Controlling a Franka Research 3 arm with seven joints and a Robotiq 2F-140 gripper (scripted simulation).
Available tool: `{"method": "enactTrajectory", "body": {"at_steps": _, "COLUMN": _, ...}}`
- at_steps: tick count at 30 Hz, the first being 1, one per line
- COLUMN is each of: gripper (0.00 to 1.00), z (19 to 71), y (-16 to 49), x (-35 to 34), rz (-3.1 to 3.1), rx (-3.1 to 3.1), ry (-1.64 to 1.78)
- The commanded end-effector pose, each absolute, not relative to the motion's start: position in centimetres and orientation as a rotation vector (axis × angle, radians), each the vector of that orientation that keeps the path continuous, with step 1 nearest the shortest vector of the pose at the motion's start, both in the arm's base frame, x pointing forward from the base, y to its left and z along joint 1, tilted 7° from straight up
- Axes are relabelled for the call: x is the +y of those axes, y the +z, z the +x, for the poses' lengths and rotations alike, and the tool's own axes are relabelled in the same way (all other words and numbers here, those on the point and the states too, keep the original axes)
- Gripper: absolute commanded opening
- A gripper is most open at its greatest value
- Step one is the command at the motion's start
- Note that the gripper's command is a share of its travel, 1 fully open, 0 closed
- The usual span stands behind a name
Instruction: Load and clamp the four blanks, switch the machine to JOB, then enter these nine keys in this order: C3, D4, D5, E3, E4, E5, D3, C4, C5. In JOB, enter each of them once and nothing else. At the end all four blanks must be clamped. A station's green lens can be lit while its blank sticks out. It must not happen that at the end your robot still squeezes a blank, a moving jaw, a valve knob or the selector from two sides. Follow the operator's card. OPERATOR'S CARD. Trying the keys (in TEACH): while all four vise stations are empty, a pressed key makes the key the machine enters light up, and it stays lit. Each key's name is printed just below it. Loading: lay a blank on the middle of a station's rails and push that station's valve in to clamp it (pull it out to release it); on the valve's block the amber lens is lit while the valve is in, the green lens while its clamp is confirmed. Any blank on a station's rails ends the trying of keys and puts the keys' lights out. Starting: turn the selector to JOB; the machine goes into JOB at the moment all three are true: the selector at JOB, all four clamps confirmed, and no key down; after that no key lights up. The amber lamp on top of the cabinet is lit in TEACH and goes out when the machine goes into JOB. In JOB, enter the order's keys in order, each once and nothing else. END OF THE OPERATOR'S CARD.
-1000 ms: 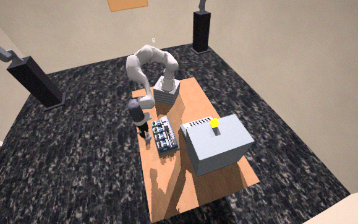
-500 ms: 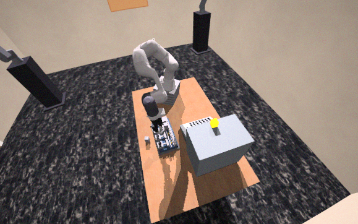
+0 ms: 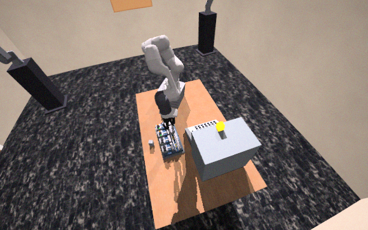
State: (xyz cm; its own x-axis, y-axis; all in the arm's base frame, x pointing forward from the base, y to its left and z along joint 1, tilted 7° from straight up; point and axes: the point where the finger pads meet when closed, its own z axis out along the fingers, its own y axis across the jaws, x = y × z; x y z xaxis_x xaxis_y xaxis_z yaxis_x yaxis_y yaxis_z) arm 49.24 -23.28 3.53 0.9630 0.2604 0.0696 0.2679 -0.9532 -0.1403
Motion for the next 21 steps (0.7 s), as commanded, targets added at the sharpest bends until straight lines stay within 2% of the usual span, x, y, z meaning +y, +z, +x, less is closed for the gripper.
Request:
{"method": "enactTrajectory", "body": {"at_steps": 1, "gripper": 0.00, "z": 50.16, "y": 3.88, "x": -23.35, "rz": -3.028, "rx": 0.011, "ry": -0.110}}
{"method": "enactTrajectory", "body": {"at_steps": 21, "gripper": 0.00, "z": 50.16, "y": 3.88, "x": -23.35, "rz": -3.038, "rx": 0.167, "ry": -0.123}}
